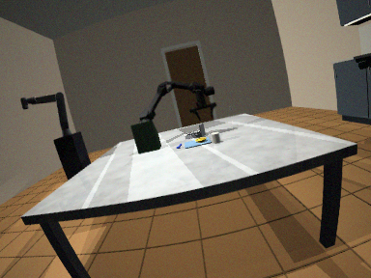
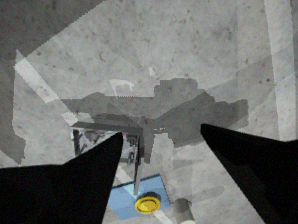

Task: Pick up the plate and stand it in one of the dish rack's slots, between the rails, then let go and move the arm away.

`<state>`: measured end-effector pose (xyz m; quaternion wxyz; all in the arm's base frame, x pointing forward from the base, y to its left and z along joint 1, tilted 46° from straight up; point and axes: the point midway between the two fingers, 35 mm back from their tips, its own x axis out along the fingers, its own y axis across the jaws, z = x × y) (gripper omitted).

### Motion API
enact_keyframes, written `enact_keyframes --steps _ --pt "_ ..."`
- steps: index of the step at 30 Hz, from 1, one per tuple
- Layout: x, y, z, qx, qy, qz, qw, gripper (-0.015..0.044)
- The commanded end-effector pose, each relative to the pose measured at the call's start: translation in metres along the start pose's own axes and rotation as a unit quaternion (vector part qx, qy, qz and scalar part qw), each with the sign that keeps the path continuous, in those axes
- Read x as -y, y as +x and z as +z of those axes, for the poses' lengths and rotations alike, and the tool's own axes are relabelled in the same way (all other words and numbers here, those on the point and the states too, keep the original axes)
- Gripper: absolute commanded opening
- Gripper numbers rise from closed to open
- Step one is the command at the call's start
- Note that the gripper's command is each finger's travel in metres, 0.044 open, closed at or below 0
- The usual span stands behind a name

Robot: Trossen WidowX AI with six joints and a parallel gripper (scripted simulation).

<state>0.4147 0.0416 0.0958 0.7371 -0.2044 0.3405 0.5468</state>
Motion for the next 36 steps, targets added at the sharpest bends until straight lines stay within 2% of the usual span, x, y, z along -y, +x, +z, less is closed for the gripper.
enact_keyframes --steps 1,18,36 --pt "0.005 -0.005 -0.031 -0.011 0.072 0.003 0.997 0.0400" --pt "0.008 -0.044 -0.141 -0.024 0.350 0.000 0.936 0.0400" --pt "-0.025 -0.081 -0.242 -0.010 0.611 0.022 0.791 0.0400"
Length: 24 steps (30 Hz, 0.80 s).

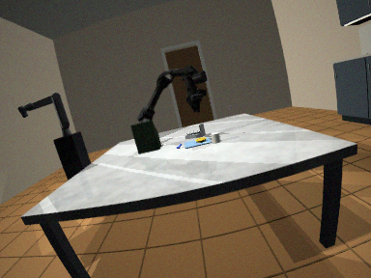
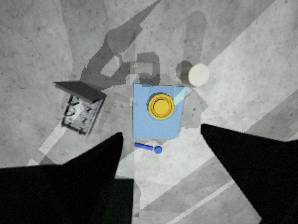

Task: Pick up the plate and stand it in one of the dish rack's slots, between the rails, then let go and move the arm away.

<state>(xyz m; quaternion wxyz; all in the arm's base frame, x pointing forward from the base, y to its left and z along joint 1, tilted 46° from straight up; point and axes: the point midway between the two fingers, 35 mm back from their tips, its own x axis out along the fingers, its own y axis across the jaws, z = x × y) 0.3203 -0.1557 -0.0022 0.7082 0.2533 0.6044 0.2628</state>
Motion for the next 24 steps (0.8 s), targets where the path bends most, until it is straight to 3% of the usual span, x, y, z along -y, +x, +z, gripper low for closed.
enact_keyframes --steps 1,7,14,24 --pt "0.014 -0.005 -0.013 -0.001 0.056 0.008 0.998 0.0400" --pt "0.017 0.005 -0.012 0.000 0.058 0.008 0.998 0.0400" --pt "0.021 0.106 -0.014 0.000 0.058 0.011 0.998 0.0400" --pt "0.021 0.115 -0.015 0.000 0.058 0.011 0.998 0.0400"
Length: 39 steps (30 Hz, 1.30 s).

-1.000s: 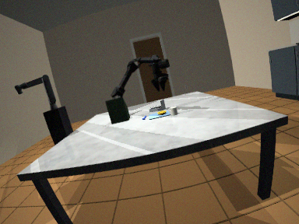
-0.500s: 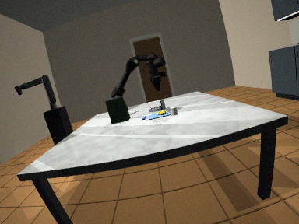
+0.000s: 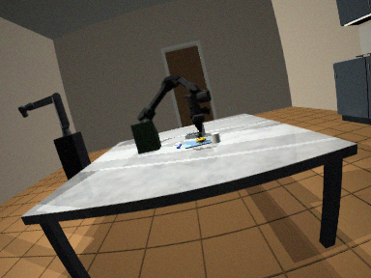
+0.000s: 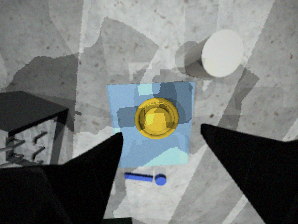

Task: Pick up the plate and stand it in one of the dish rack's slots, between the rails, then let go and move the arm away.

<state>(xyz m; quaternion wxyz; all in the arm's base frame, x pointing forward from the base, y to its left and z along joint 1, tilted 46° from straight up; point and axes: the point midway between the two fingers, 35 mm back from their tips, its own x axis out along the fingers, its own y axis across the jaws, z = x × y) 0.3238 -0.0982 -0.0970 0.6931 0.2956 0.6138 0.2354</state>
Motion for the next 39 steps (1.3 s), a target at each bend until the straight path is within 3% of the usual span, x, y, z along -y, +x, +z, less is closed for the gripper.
enact_keyframes --steps 1,35,37,39 --pt "-0.001 0.009 -0.002 -0.002 0.005 0.003 1.000 0.0400" --pt "-0.001 0.060 -0.006 -0.002 0.005 0.005 1.000 0.0400" --pt "-0.001 0.060 -0.006 -0.002 0.005 0.005 1.000 0.0362" --pt "-0.001 0.060 -0.006 -0.002 0.005 0.005 1.000 0.0362"
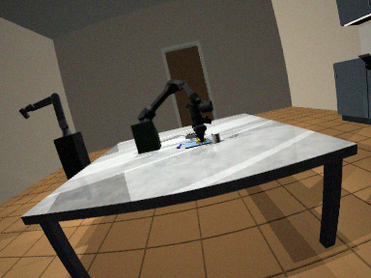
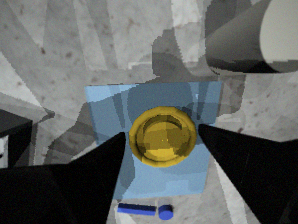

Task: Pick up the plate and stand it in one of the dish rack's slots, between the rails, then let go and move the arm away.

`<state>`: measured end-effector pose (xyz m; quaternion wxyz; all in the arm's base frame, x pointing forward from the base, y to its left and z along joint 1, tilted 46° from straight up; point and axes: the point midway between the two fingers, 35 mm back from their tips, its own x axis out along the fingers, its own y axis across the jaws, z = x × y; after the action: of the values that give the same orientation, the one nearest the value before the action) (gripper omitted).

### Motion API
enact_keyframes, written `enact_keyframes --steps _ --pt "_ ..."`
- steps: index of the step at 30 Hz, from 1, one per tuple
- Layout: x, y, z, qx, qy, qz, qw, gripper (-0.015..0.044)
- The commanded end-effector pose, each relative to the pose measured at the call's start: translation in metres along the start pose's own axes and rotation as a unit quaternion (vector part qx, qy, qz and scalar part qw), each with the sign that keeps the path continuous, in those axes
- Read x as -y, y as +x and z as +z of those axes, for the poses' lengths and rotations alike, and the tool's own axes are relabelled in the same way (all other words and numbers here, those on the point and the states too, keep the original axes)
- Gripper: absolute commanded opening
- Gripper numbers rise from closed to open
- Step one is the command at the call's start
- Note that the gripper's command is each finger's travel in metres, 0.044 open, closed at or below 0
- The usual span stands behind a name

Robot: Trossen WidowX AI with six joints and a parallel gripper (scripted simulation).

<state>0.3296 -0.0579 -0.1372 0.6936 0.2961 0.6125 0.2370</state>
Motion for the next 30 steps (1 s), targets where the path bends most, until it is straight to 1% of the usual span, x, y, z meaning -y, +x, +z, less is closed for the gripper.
enact_keyframes --steps 1,4,15,18,26,30 --pt "0.000 0.003 -0.004 -0.003 0.006 0.003 1.000 0.0362" --pt "0.000 0.003 -0.004 -0.003 0.006 0.003 1.000 0.0362" --pt "0.000 0.003 -0.004 -0.003 0.006 0.003 1.000 0.0289" --pt "0.001 -0.001 -0.002 -0.003 0.006 0.002 1.000 0.0210" --pt "0.007 -0.053 0.007 -0.002 0.007 -0.003 1.000 0.0000" --pt "0.010 -0.082 0.008 0.002 0.013 -0.006 1.000 0.0000"
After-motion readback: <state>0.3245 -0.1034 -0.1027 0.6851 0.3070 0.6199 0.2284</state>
